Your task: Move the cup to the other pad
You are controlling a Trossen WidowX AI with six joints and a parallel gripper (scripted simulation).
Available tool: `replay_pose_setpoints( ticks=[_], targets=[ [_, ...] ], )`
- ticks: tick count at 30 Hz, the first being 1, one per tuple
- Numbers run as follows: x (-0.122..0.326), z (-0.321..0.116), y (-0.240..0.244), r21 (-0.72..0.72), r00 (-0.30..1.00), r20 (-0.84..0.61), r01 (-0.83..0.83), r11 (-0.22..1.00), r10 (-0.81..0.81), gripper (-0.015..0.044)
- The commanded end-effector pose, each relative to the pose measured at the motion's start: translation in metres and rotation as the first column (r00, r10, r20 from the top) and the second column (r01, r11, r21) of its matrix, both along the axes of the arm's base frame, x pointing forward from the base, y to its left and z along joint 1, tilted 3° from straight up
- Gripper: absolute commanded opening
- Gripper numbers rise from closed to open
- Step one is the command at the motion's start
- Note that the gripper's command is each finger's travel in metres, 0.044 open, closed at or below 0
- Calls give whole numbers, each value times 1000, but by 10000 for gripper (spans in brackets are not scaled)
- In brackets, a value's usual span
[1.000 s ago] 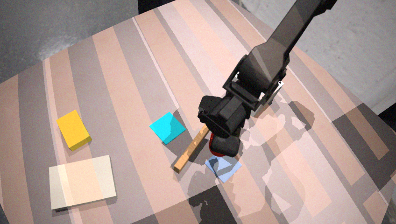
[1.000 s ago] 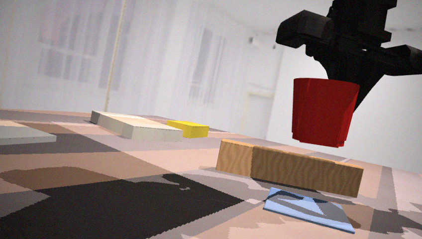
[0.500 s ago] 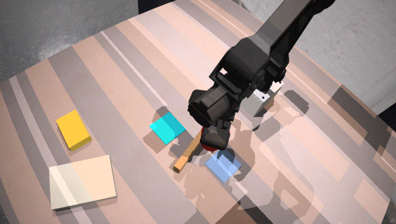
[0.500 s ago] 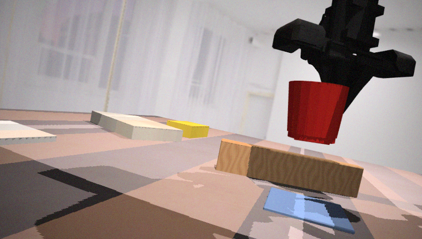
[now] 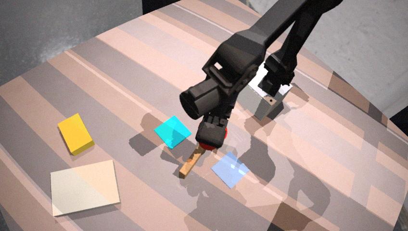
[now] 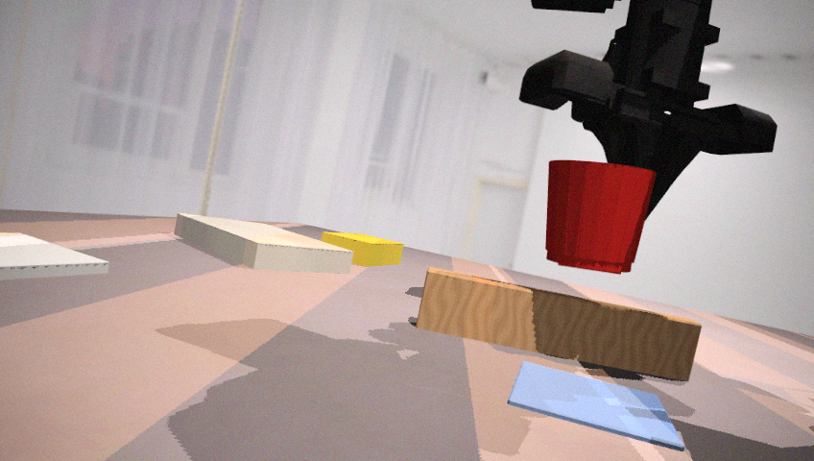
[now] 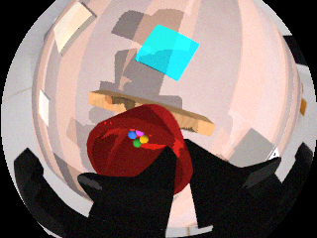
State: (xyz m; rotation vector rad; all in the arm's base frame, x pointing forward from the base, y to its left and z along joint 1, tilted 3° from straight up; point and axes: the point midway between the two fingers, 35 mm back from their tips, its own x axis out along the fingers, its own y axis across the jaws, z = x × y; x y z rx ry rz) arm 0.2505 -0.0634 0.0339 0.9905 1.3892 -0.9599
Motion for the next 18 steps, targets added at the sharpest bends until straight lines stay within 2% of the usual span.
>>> replay_pose_setpoints(
  ticks=[1,18],
  targets=[
    [3,1,-9,-5,1000,5,-4,1000,4,0],
    [5,1,-46,-8,1000,5,-4,1000,4,0]
  ],
)
